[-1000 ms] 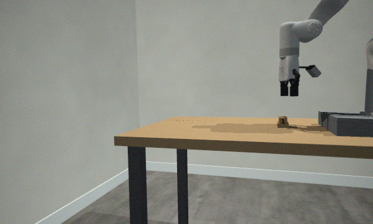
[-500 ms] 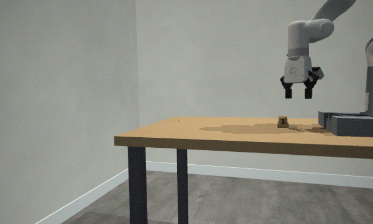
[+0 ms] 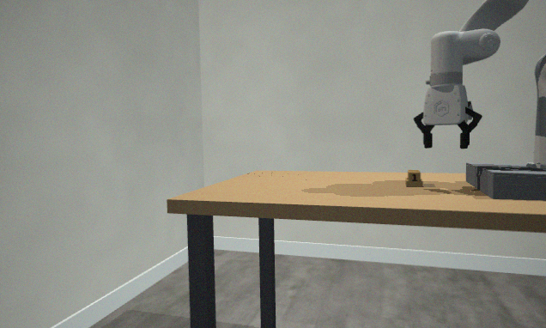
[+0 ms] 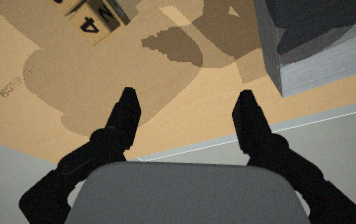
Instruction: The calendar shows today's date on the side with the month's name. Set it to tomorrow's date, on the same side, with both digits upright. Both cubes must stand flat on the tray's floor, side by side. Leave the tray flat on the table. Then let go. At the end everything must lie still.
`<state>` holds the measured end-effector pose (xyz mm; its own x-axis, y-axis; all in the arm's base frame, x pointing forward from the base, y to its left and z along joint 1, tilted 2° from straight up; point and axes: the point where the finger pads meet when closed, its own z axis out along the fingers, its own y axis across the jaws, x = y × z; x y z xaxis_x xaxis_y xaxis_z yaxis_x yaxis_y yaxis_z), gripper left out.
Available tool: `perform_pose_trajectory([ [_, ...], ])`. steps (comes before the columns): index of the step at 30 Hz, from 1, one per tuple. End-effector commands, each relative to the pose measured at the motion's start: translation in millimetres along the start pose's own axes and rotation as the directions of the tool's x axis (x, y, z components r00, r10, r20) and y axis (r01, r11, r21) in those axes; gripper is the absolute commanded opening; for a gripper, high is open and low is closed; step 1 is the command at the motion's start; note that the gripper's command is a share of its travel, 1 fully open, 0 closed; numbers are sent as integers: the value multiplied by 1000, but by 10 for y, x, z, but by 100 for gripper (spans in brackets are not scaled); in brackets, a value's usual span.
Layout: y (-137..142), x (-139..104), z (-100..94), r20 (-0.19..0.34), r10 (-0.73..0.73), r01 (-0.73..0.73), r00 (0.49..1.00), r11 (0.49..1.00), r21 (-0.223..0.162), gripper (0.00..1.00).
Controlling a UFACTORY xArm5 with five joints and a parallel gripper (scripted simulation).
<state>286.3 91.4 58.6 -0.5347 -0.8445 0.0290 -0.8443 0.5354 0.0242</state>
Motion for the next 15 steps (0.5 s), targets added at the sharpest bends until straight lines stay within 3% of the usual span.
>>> perform_pose_trajectory([
  [1, -4, -12, 74, 3, -3, 3, 1000, 1000, 2, 100],
  [10, -9, -13, 451, 3, -3, 3, 1000, 1000, 2, 100],
  [15, -11, -14, 531, 3, -3, 3, 1000, 1000, 2, 100],
])
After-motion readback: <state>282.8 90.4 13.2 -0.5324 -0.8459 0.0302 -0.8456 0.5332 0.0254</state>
